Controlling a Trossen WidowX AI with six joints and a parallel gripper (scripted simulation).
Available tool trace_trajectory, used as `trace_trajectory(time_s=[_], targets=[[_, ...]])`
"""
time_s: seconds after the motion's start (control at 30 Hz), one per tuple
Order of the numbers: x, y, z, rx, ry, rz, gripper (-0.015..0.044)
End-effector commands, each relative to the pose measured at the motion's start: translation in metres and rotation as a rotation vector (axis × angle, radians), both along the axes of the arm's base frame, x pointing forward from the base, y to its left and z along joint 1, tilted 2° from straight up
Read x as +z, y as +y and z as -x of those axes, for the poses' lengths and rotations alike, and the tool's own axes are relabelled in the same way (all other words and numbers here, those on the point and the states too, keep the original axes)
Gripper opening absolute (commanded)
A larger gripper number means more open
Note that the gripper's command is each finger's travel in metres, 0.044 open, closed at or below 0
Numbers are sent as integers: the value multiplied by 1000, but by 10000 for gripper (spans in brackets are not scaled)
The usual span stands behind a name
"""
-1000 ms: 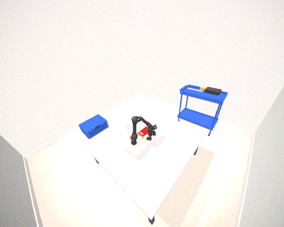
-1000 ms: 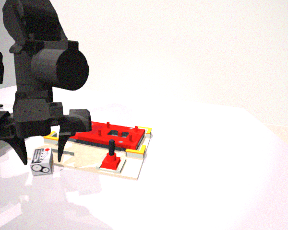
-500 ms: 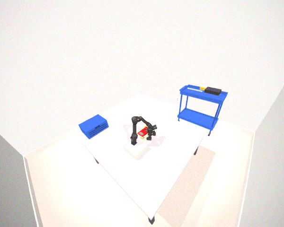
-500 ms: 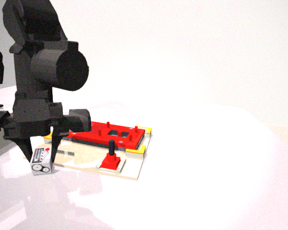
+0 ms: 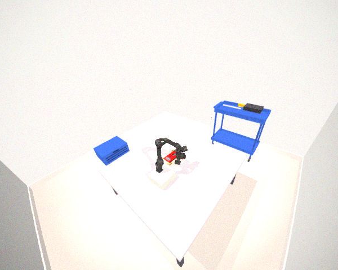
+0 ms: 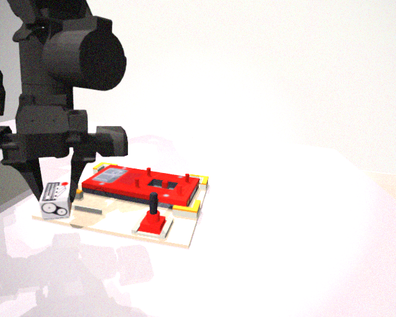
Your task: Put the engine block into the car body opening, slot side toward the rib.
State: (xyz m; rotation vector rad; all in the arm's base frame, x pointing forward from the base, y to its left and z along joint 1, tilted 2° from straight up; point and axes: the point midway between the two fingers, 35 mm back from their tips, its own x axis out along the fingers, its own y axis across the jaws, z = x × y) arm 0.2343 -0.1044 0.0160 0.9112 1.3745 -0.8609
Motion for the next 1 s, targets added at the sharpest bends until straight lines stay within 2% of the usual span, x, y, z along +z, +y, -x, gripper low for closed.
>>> trace_trajectory(time_s=[0.0,0.73,0.97], targets=[[16,-2,-3,6,-11,3,0],[85,0,7,6,-11,3,0],[78,-13,15,6,-10,4,0]])
